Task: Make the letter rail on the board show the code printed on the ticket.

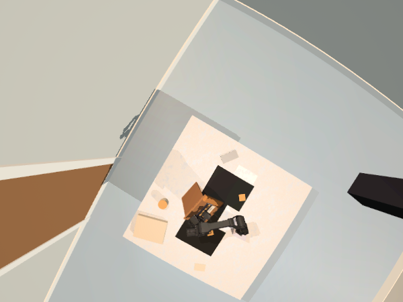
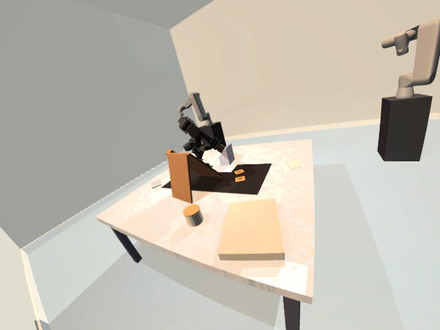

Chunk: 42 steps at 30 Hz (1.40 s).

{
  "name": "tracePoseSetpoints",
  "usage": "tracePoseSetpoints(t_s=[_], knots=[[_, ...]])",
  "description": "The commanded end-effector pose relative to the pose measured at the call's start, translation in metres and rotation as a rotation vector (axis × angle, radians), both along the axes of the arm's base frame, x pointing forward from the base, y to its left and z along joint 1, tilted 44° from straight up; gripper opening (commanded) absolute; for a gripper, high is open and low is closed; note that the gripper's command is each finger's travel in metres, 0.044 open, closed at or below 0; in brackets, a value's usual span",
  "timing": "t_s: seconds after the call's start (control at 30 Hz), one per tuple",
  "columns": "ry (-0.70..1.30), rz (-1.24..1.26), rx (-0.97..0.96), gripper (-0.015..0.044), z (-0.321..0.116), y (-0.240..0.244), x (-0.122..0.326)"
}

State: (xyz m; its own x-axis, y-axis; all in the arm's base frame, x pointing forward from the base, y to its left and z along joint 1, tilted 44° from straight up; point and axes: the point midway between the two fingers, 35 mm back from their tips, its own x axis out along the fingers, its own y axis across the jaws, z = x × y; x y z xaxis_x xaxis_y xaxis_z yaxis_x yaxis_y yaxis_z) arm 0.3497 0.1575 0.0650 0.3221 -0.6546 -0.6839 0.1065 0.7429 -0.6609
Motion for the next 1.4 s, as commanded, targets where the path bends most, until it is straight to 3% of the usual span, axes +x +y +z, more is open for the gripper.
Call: tracePoseSetpoints(t_s=[0.0, 1.37], knots=[[-0.004, 0.004, -0.003, 0.0, 0.002, -0.001, -0.001], [-0.004, 0.004, -0.004, 0.0, 0.013, -0.011, -0.002]])
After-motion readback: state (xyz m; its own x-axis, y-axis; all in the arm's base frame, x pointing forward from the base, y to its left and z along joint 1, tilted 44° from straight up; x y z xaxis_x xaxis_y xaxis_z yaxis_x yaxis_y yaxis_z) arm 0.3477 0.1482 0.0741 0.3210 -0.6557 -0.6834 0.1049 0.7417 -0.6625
